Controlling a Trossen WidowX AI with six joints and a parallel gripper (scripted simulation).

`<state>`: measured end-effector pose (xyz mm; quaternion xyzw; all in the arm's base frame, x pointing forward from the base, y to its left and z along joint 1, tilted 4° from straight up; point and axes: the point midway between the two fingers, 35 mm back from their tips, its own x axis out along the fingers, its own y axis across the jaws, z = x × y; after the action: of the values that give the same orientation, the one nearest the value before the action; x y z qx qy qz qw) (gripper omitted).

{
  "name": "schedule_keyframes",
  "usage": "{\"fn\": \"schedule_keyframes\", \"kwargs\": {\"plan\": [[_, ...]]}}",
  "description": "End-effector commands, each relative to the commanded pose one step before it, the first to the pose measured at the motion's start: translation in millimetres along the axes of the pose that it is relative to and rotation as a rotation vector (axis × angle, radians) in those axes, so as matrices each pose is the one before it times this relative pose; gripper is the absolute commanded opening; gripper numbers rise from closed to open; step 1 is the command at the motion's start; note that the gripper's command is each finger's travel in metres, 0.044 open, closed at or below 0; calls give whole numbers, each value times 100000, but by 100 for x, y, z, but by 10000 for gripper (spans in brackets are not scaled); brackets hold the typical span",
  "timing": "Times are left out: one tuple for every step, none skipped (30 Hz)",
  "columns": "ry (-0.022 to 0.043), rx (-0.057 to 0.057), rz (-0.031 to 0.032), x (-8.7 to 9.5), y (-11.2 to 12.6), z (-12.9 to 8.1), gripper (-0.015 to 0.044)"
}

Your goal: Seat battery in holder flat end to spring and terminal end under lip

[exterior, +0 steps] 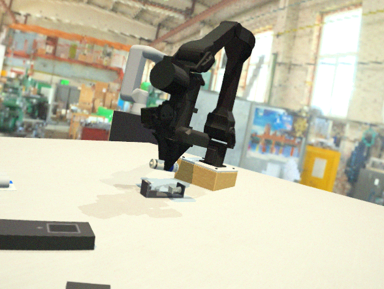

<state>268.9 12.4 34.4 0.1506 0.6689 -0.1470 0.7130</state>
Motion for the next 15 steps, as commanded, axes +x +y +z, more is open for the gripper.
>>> {"fn": "schedule_keyframes", "kwargs": {"plan": [[-4808, 193, -137, 668, 37, 72, 69], [-1298, 2, 0, 200, 3, 3, 69], [-1298, 10, 8, 195, 2, -2, 69], [-1297, 18, 16, 191, 1, -6, 69], [-1288, 11, -15, 184, 0, -14, 69], [-1297, 20, -6, 181, -1, -19, 69], [-1296, 28, 2, 175, -2, -23, 69], [-1296, 37, 10, 170, -4, -26, 69], [-1286, 45, 18, 164, -5, -30, 69], [-1001, 45, -6, 121, -5, -32, 69], [-601, 29, -1, 71, -3, -20, 69], [-200, 10, 0, 23, -1, -7, 69], [0, 0, 0, 0, 0, 0, 69], [-123, -6, -13, 11, 2, -6, 69], [-368, -19, -38, 32, 5, -19, 69]]}}
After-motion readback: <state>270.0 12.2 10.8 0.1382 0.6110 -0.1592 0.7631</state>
